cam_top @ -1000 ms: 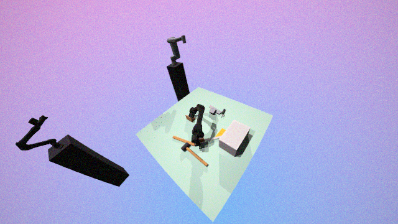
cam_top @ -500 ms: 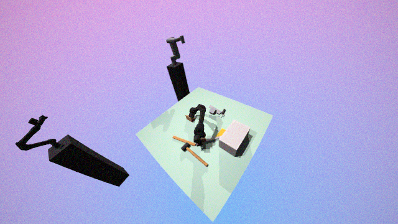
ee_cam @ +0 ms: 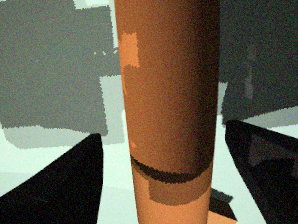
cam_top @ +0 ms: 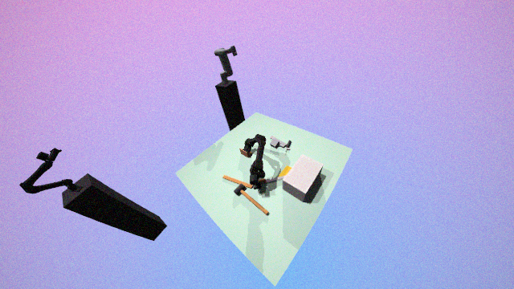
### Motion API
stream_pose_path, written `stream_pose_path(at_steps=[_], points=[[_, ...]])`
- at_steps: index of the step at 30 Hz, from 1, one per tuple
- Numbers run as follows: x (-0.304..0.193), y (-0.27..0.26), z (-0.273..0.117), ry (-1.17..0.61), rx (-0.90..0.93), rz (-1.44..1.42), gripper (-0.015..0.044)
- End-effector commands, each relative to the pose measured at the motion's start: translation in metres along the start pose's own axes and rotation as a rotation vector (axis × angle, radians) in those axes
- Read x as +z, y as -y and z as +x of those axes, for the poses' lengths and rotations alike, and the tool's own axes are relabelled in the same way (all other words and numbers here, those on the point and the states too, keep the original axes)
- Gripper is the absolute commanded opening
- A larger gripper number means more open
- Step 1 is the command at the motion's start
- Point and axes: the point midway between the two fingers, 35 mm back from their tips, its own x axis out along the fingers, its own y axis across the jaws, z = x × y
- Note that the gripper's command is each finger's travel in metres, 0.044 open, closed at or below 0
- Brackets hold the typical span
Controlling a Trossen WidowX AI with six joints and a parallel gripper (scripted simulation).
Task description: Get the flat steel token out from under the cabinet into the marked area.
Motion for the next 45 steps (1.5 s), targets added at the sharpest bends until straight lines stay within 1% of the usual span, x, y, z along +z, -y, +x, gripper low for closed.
stream_pose_path(at_steps=[1,2,7,15,18,25,45], points=[[0.0,0.0,-0.001,0.004,-0.01,0.0,0.027],[0.0,0.0,-0.001,0.004,-0.01,0.0,0.027],[-0.001,0.0,0.001,0.001,-0.001,0.001,0.0139],[-0.001,0.0,0.001,0.001,-0.001,0.001,0.0085],[-0.001,0.0,0.001,0.001,-0.001,0.001,0.0006],[0.004,0.0,0.001,0.002,-0.003,0.005,0.0],[0.051,0.002,0.002,0.007,-0.008,0.018,0.0]])
